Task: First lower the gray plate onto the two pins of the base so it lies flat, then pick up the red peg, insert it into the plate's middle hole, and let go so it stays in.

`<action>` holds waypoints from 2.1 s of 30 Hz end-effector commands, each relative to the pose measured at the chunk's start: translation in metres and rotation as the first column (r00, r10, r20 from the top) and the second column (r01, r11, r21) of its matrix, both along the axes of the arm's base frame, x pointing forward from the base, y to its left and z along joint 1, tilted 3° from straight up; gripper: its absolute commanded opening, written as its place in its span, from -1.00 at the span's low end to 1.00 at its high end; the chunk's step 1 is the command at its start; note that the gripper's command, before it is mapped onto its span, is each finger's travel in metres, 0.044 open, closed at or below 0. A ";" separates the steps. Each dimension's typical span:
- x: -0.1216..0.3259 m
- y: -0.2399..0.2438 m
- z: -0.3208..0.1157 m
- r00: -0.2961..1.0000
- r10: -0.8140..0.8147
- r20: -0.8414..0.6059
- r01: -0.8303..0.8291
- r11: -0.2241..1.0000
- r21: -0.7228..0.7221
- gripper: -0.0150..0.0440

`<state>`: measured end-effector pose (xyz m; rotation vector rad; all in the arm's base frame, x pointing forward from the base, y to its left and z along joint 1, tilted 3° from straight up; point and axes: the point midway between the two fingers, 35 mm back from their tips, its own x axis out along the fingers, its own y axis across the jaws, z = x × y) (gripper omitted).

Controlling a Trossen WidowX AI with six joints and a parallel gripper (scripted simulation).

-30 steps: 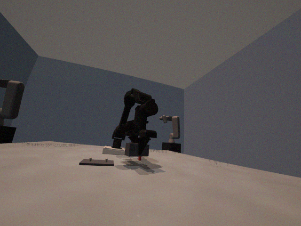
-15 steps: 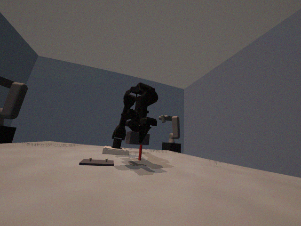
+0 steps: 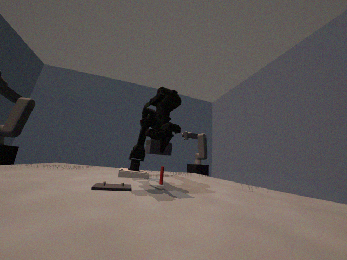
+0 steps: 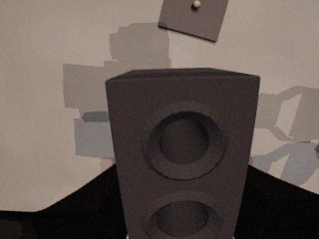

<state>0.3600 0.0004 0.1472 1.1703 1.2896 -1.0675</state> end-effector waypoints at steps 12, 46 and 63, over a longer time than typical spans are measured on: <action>0.001 -0.033 -0.015 0.998 -0.059 0.000 0.059 0.998 -0.005 -0.49; -0.018 -0.126 -0.075 0.971 -0.240 -0.011 0.240 0.971 -0.010 -0.49; -0.025 -0.140 -0.085 0.963 -0.268 -0.012 0.268 0.963 -0.010 -0.49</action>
